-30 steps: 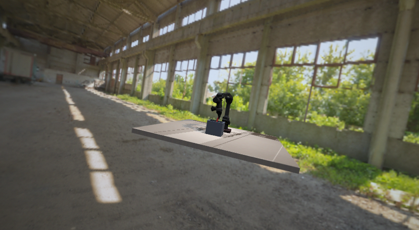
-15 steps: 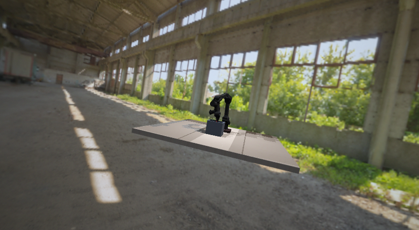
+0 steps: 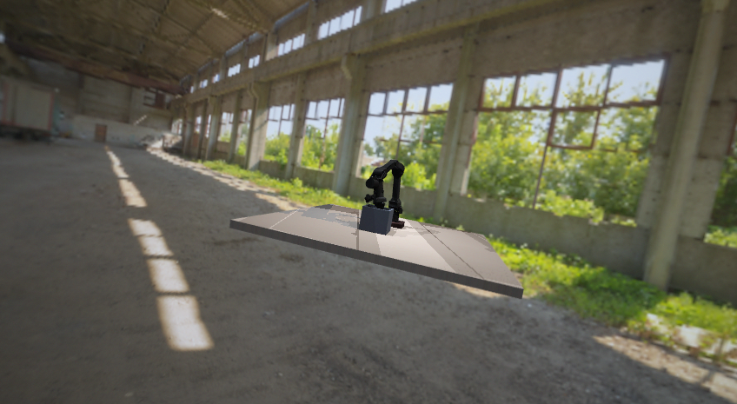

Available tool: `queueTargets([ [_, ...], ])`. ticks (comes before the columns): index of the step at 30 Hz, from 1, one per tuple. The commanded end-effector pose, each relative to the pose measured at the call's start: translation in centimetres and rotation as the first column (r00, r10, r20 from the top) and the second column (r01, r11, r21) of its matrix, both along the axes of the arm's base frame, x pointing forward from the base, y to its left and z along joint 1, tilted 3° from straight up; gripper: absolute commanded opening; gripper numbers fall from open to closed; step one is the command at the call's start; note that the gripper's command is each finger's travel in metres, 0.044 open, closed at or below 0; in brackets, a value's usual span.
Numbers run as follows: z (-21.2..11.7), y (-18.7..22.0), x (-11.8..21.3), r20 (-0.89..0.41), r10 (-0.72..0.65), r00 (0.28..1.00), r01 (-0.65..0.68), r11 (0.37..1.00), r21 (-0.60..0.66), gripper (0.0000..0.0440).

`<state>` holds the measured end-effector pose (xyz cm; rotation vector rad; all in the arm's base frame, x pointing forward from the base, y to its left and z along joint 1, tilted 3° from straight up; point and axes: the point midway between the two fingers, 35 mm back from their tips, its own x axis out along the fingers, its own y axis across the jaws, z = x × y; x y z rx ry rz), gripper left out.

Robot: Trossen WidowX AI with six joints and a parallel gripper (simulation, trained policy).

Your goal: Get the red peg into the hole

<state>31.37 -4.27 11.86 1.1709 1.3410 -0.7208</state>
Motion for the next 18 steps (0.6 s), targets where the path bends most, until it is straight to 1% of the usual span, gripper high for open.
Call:
queueTargets([
  [1, -1.3, 0.2, 0.0, -0.015, 0.023, 1.0, -0.023, 1.0, 0.008, 0.0],
  [4, -2.0, 0.2, 0.1, -0.018, 0.038, 0.999, -0.038, 0.999, 0.003, 0.0005],
  [10, -3.1, 0.2, -0.1, -0.039, 0.066, 0.997, -0.066, 0.998, -0.01, 0.0053],
  [13, -3.6, 0.1, -0.3, -0.05, 0.077, 0.996, -0.078, 0.997, -0.014, 0.0085],
  [15, -3.9, 0.1, -0.3, -0.056, 0.081, 0.995, -0.082, 0.997, -0.014, 0.0133],
  [16, -4.0, 0.1, -0.3, -0.06, 0.082, 0.995, -0.083, 0.996, -0.014, 0.015],
  [18, -3.8, -0.1, -0.5, -0.076, 0.083, 0.994, -0.085, 0.996, -0.014, 0.0152],
])
